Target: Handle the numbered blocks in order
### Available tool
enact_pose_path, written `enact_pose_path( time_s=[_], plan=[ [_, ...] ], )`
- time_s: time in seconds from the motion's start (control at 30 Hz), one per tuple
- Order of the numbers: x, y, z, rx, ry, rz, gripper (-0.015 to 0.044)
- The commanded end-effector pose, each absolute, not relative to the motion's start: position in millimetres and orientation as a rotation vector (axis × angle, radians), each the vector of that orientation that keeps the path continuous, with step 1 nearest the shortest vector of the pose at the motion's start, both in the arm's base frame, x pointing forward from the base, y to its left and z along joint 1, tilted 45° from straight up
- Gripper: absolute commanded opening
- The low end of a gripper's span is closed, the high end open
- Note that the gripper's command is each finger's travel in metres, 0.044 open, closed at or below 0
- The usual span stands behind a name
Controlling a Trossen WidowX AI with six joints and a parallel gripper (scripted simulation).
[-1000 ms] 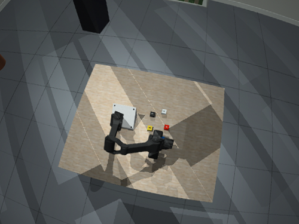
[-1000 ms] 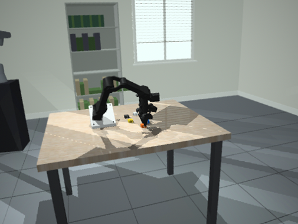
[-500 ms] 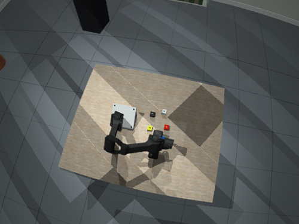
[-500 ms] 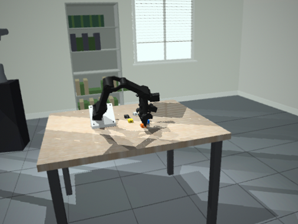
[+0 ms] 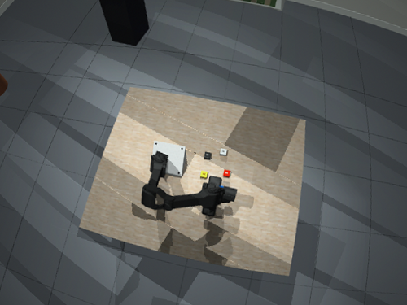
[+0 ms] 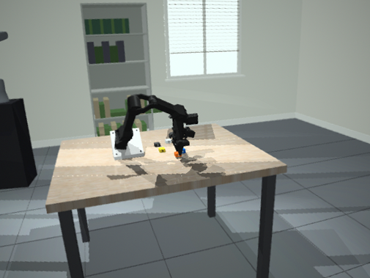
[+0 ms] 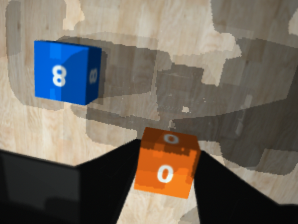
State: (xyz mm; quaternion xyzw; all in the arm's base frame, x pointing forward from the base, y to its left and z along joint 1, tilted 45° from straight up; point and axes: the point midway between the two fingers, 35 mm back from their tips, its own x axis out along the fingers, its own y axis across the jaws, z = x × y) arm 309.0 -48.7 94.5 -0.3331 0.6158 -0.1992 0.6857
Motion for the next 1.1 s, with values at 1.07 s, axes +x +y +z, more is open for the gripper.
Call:
enact_pose_path(
  time_s=[1.07],
  plan=[
    [310.9, -55.8, 89.1, -0.745, 1.375, -0.453, 0.0120]
  ],
)
